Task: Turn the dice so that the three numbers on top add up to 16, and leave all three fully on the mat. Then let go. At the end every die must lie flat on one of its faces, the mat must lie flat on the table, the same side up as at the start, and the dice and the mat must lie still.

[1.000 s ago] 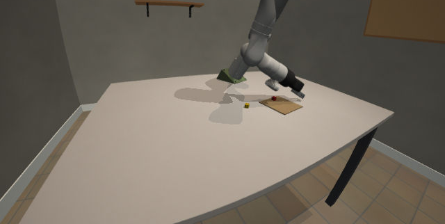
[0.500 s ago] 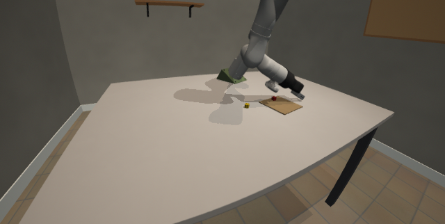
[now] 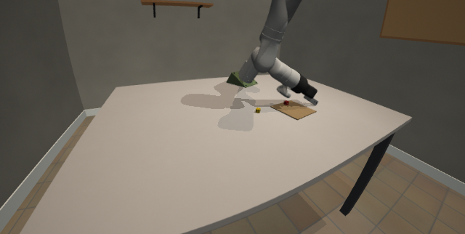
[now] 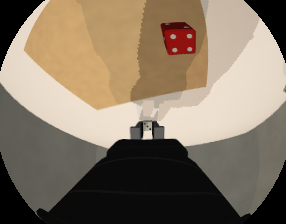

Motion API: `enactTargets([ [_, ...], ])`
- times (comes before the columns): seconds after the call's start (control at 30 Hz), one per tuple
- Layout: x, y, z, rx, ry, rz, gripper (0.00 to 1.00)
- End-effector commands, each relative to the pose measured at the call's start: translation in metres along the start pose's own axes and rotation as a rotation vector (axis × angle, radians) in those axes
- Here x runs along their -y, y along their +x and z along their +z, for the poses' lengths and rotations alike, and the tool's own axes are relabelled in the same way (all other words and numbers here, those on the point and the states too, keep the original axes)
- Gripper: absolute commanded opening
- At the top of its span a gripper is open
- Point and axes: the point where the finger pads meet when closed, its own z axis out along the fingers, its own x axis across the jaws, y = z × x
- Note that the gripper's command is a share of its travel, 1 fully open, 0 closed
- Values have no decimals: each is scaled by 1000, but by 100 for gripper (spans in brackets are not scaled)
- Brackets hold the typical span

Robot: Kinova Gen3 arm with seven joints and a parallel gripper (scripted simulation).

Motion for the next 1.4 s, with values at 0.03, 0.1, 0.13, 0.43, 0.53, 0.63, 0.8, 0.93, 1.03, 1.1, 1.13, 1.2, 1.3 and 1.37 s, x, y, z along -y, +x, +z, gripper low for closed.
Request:
enactTargets([
  [0.03,0,0,0,0,-1,0,34],
  [0.1,0,0,0,0,-1,0,34],
  [0.13,0,0,0,0,-1,0,34],
  [0.43,0,0,0,0,-1,0,34],
  [0.53,0,0,0,0,-1,0,34],
  [0.63,0,0,0,0,-1,0,34],
  [0.8,0,0,0,0,-1,0,34],
  [0.93,0,0,0,0,-1,0,34],
  [1.03,0,0,0,0,-1,0,34],
  [1.1,0,0,0,0,-1,0,40],
  [1.13,0,0,0,0,-1,0,40],
  [1.2,0,0,0,0,-1,0,46],
  [1.3,0,0,0,0,-1,0,52],
  [1.37,0,0,0,0,-1,0,52],
])
